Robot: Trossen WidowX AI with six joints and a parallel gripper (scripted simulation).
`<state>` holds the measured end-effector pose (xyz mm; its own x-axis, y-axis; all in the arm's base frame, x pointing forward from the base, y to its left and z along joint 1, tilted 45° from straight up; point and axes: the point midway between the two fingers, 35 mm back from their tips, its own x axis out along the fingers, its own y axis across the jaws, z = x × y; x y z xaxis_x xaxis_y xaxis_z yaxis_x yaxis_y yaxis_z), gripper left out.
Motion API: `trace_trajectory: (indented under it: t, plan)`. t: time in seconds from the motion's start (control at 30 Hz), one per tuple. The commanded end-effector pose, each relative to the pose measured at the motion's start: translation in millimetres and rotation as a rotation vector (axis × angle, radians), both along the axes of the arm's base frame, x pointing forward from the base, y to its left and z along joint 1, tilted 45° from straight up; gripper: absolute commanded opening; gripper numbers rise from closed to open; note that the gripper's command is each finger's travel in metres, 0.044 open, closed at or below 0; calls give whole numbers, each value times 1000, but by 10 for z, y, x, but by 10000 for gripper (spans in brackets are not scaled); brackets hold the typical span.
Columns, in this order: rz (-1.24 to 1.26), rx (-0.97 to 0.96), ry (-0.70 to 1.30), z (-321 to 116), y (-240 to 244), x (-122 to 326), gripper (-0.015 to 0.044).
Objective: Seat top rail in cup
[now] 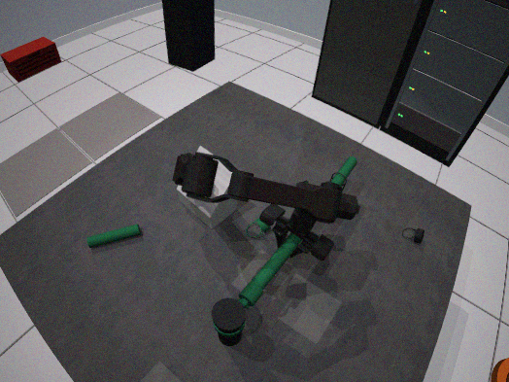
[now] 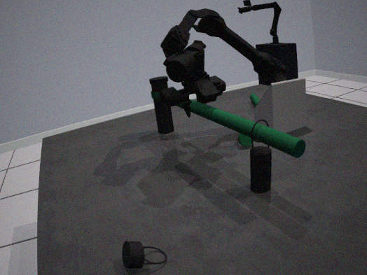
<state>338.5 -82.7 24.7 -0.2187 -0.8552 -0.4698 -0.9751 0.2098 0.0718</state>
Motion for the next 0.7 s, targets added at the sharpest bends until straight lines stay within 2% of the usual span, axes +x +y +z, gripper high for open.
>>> trace_trajectory:
  t: [0.0, 0.67]
  plan:
    - [1, -1, -2, 7, 1, 3, 0]
    - [2, -5, 0, 23, 3, 10, 0]
